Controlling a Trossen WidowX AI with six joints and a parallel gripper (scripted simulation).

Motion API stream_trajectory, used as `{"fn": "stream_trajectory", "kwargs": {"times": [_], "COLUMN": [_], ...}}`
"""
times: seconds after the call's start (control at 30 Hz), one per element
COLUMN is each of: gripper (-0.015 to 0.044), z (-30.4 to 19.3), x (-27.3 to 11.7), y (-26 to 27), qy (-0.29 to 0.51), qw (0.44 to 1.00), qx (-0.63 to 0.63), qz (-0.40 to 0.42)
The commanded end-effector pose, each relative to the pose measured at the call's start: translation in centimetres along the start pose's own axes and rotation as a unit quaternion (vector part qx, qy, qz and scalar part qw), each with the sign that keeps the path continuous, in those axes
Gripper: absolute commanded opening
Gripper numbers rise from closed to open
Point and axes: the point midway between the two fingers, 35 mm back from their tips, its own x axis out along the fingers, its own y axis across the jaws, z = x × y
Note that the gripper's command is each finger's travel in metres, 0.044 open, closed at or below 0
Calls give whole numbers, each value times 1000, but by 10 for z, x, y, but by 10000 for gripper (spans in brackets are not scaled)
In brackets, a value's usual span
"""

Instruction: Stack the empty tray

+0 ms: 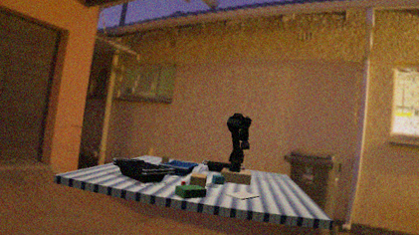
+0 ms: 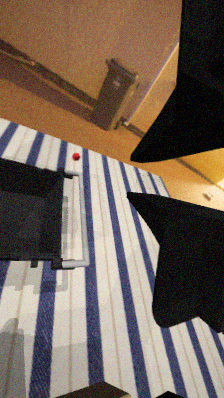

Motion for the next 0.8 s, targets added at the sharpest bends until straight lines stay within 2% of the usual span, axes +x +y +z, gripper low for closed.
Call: {"fn": "stream_trajectory", "kwargs": {"times": [0.0,0.13,0.27,0.57,0.77], "gripper": [88,88,88,88,88], "z": [15,39,70,149,184], "x": [5,12,19,29,30], "y": [-10,-22,-34,-47,-46], "qy": [-23,-51,-66,-25,15], "qw": [996,972,923,742,653], "qx": [89,225,367,636,718], "qz": [16,49,97,208,241]}}
